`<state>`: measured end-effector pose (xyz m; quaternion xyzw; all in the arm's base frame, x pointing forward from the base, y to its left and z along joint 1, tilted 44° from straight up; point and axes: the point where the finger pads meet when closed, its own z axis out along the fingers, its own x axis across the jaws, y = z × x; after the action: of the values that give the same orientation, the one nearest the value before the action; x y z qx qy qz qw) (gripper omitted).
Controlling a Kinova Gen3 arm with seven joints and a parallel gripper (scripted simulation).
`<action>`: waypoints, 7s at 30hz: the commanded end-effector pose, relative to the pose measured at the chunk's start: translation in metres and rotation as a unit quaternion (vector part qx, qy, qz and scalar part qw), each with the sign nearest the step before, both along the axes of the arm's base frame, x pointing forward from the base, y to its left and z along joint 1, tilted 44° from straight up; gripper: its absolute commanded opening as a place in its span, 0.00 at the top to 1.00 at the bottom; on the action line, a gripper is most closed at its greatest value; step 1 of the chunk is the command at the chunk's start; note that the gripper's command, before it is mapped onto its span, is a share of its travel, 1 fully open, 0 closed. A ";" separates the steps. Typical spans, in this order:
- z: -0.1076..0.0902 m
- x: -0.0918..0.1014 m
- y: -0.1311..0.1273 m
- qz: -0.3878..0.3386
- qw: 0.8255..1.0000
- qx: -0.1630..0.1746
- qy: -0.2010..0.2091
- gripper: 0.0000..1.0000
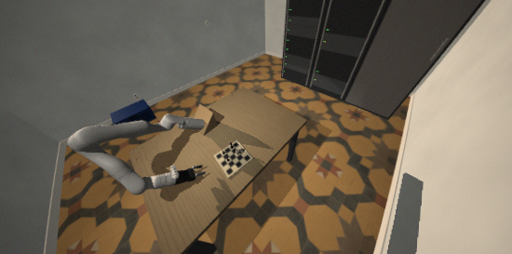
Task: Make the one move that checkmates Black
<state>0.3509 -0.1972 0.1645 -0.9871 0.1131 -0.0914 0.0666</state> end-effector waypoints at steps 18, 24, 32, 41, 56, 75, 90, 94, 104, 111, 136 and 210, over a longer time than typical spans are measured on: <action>0.002 0.002 -0.002 -0.011 1.000 -0.001 -0.004 0.00; 0.002 0.002 -0.002 -0.011 1.000 -0.001 -0.004 0.00; 0.002 0.002 -0.002 -0.011 1.000 -0.001 -0.004 0.00; 0.002 0.002 -0.002 -0.011 1.000 -0.001 -0.004 0.00; 0.027 0.001 0.025 -0.009 1.000 0.006 0.000 0.00; 0.066 0.006 0.060 -0.010 1.000 0.002 -0.004 0.00; 0.042 0.014 0.081 0.100 0.993 -0.027 0.049 0.00; 0.026 0.021 0.094 0.178 0.979 -0.052 0.088 0.00; -0.028 0.054 0.150 0.447 0.856 -0.149 0.212 0.00; -0.056 0.074 0.189 0.564 0.758 -0.198 0.261 0.00; -0.116 0.112 0.287 0.733 0.514 -0.308 0.322 0.00; -0.120 0.105 0.277 0.809 0.403 -0.260 0.339 0.00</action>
<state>0.4574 0.0846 0.0438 -0.5516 -0.7472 0.3126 -0.1994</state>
